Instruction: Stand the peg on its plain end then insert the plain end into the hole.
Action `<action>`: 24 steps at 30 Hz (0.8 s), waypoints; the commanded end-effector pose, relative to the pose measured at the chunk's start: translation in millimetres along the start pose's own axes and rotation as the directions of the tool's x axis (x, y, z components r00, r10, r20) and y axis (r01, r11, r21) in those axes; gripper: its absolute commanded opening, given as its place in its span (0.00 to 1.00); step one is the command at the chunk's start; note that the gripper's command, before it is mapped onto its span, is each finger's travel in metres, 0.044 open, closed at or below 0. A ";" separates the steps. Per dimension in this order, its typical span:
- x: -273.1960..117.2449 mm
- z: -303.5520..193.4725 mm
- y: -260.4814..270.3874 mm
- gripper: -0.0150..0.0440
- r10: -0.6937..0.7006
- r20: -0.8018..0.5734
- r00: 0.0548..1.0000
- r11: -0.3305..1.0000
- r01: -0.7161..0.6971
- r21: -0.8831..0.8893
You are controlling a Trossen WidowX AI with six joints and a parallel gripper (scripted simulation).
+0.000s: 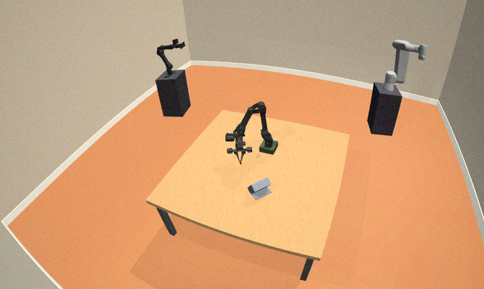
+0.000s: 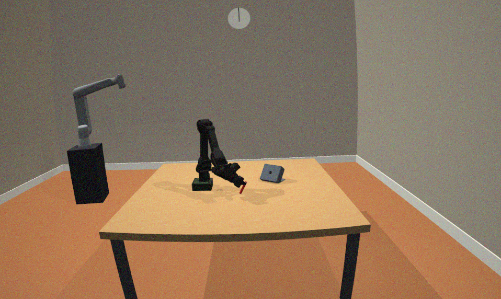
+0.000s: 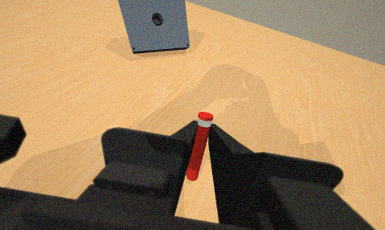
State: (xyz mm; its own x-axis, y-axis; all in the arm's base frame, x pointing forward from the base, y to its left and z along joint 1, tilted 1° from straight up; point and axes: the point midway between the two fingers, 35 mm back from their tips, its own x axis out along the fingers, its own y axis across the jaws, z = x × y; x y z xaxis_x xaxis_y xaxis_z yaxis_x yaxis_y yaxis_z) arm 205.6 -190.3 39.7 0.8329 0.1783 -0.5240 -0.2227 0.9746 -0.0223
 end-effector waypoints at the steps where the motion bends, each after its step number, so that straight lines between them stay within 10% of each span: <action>1: -2.0 -1.1 0.8 0.34 0.001 0.038 0.999 1.000 -0.001 -0.004; 24: -14.4 -10.7 1.2 0.34 0.002 0.233 0.972 1.000 -0.001 -0.003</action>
State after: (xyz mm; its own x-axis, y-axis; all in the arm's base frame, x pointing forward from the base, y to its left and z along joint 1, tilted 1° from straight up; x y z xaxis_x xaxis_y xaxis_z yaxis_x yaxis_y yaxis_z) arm 189.1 -191.1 36.7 0.9178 0.2063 -0.3393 -0.2253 0.9741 -0.0170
